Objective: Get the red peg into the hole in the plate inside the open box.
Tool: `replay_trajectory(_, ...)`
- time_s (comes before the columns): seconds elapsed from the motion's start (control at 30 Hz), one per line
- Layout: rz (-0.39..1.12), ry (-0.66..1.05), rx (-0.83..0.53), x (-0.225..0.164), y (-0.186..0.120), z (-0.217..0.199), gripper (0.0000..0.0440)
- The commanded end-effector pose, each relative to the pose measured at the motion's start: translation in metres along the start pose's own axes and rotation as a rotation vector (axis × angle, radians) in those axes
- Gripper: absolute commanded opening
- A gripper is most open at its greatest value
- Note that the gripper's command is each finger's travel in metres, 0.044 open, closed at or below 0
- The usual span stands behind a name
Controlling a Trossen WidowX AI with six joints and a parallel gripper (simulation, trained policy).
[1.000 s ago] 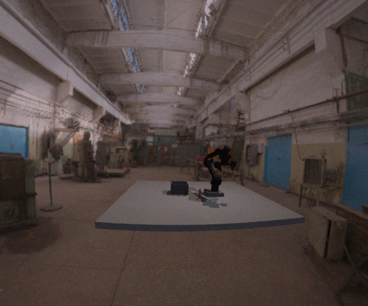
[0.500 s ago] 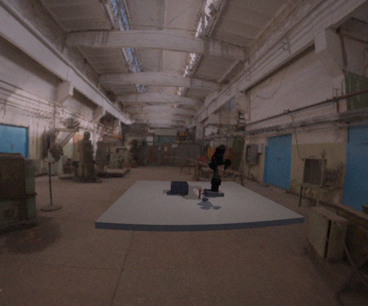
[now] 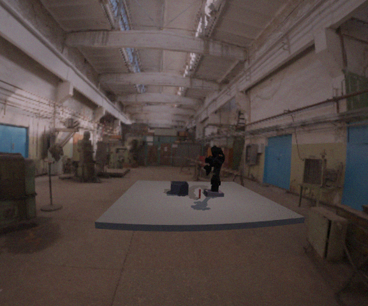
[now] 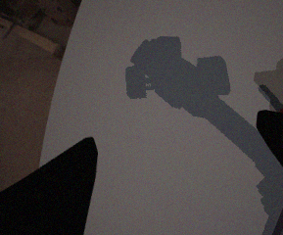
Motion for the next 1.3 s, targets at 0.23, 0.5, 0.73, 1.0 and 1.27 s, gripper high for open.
replay_trajectory(0.23, 0.029, 0.3, -0.147, 0.015, 0.019, -0.029, 0.044)
replay_trajectory(0.5, 0.054, 0.547, -0.278, 0.018, 0.036, -0.056, 0.044)
replay_trajectory(0.73, 0.081, 0.758, -0.4, 0.015, 0.055, -0.081, 0.044)
replay_trajectory(1.0, 0.1, 0.958, -0.515, 0.005, 0.082, -0.105, 0.044)
replay_trajectory(1.27, 0.085, 1.086, -0.553, -0.01, 0.11, -0.123, 0.044)
Point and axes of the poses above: the point midway between the two fingers, 35 mm back from their tips, its own y axis out along the fingers, its own z axis across the jaws, x = y × z, the point moved 8 cm from there along -y, back along the fingers, and after that the axes turned 4 degrees about -y, right-handed, at the moved point
